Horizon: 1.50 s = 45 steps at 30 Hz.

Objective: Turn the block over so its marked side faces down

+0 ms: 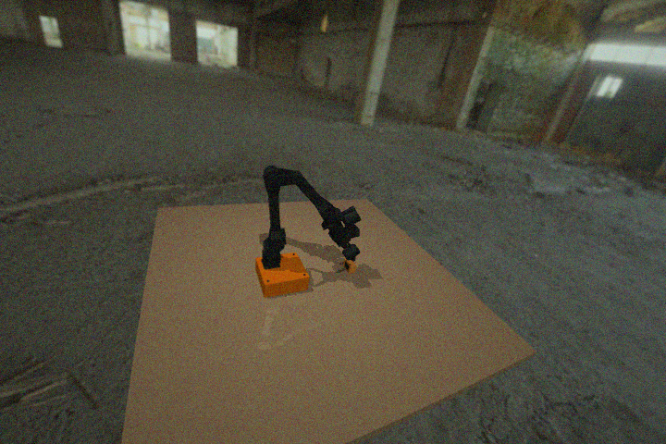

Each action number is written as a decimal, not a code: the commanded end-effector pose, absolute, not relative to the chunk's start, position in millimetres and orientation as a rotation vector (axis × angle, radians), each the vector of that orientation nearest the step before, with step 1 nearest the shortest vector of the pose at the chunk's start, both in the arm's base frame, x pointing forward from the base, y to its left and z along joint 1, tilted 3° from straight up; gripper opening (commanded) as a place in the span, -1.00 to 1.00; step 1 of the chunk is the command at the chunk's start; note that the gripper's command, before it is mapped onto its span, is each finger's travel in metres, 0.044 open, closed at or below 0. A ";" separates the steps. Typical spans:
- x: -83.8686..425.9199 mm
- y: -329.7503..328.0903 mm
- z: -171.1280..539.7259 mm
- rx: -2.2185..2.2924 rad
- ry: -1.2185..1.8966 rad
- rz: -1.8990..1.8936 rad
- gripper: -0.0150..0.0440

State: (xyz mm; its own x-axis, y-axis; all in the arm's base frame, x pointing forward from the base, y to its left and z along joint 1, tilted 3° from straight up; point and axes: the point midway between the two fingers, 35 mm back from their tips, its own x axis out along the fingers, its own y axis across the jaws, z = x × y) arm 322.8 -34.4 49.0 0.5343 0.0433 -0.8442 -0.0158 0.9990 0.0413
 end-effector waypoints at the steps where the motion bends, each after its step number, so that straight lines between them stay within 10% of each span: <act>1: 321.6 -34.9 51.8 0.024 1.043 0.034 1.00; 17: 355.0 -35.1 76.4 0.015 1.565 0.042 1.00; 45: 356.3 -31.6 11.0 0.015 1.571 0.042 1.00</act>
